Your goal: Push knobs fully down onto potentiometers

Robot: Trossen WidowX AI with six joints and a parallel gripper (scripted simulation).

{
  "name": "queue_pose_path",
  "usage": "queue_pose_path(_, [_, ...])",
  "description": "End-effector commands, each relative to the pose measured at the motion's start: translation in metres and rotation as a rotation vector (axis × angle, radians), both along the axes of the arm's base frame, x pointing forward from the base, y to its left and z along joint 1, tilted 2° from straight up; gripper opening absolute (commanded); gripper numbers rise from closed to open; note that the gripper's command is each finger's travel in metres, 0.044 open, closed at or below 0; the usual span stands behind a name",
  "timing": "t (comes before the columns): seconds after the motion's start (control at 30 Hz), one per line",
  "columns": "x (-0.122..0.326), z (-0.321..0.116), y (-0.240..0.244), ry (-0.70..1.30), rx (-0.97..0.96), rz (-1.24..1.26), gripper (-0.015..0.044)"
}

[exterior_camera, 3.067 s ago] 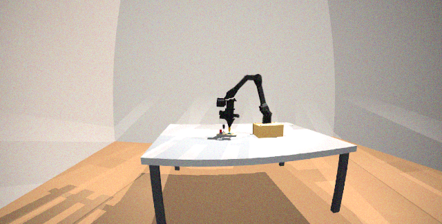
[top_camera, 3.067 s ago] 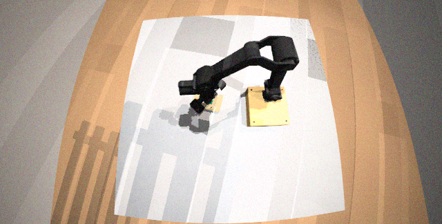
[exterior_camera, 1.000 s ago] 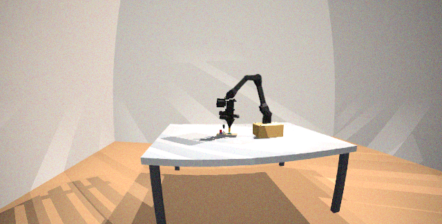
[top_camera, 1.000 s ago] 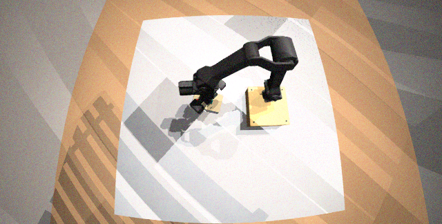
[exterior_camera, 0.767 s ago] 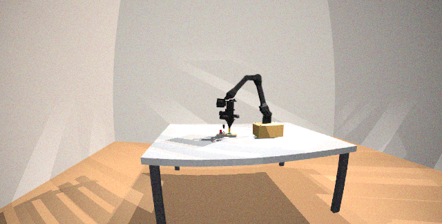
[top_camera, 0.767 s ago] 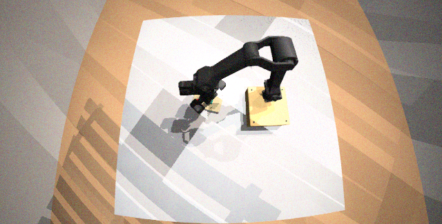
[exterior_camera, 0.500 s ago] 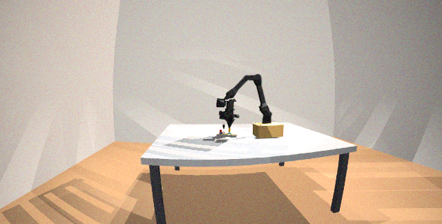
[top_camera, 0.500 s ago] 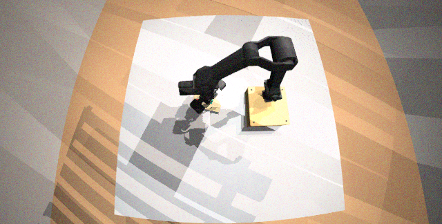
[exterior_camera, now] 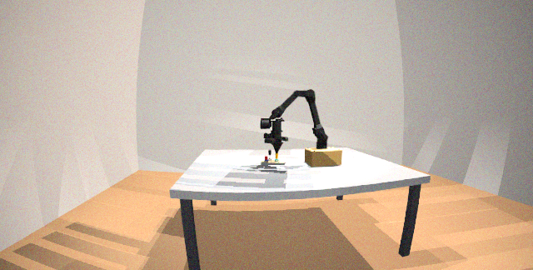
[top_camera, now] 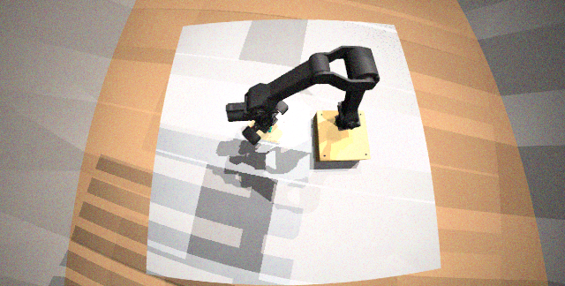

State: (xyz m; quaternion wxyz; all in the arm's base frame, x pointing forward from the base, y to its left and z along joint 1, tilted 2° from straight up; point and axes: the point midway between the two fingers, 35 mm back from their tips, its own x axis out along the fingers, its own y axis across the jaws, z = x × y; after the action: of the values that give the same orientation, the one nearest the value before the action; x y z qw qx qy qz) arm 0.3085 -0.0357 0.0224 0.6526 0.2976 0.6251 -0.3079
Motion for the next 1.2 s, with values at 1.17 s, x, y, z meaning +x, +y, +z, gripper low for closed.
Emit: queue_pose_path(1.17, [0.013,0.034,-0.024,-0.014,-0.006,0.475,0.0])
